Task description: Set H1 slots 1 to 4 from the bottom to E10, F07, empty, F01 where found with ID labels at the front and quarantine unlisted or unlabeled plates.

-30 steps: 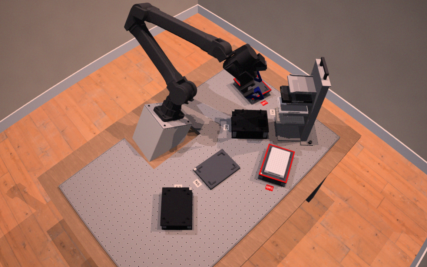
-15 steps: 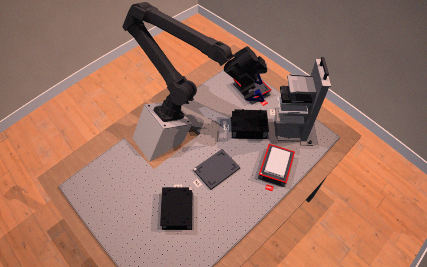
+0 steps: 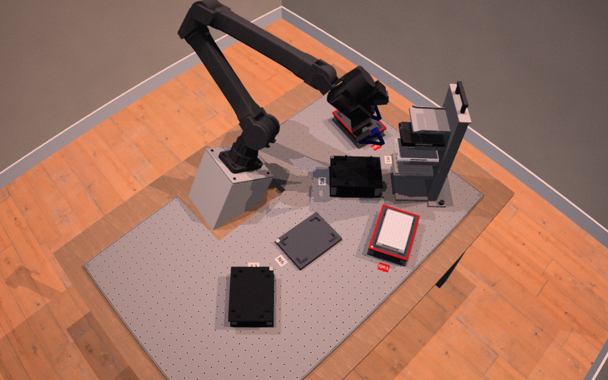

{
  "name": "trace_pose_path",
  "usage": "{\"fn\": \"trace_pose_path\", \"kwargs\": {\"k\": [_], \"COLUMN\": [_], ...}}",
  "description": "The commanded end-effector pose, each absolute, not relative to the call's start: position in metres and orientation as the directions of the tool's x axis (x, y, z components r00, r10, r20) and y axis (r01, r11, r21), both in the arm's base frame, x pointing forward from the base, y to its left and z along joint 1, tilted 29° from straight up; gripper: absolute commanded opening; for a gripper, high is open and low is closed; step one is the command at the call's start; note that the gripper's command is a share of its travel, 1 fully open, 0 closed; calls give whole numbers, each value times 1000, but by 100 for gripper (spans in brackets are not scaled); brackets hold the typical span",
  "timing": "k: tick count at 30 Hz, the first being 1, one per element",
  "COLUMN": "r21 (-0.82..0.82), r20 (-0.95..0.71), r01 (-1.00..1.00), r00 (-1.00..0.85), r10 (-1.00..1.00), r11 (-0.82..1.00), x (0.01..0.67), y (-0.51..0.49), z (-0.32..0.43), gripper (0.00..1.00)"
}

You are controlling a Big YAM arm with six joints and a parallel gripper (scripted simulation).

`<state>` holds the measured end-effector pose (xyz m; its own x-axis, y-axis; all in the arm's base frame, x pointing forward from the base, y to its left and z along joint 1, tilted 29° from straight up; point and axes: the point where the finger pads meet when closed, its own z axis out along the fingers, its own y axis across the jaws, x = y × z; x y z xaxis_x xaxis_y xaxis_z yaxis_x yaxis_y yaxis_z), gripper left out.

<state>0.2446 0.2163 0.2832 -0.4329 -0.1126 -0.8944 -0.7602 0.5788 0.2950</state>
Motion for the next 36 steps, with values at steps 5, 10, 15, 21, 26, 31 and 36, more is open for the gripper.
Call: {"fn": "trace_pose_path", "kwargs": {"k": [5, 10, 15, 21, 26, 31, 36], "r21": [278, 278, 278, 278, 278, 278, 278], "r20": [-912, -912, -912, -912, -912, -912, -912], "r01": [-773, -773, -773, -773, -773, -773, -773], "r00": [-399, -399, -399, -399, -399, -399, -399], "r10": [-97, -97, -97, -97, -97, -97, -97], "r11": [570, 570, 570, 570, 570, 570, 570], "x": [251, 251, 251, 251, 251, 251, 251], "y": [223, 223, 223, 223, 223, 223, 223], "z": [306, 306, 306, 306, 306, 306, 306], "gripper": [100, 100, 100, 100, 100, 100, 100]}}
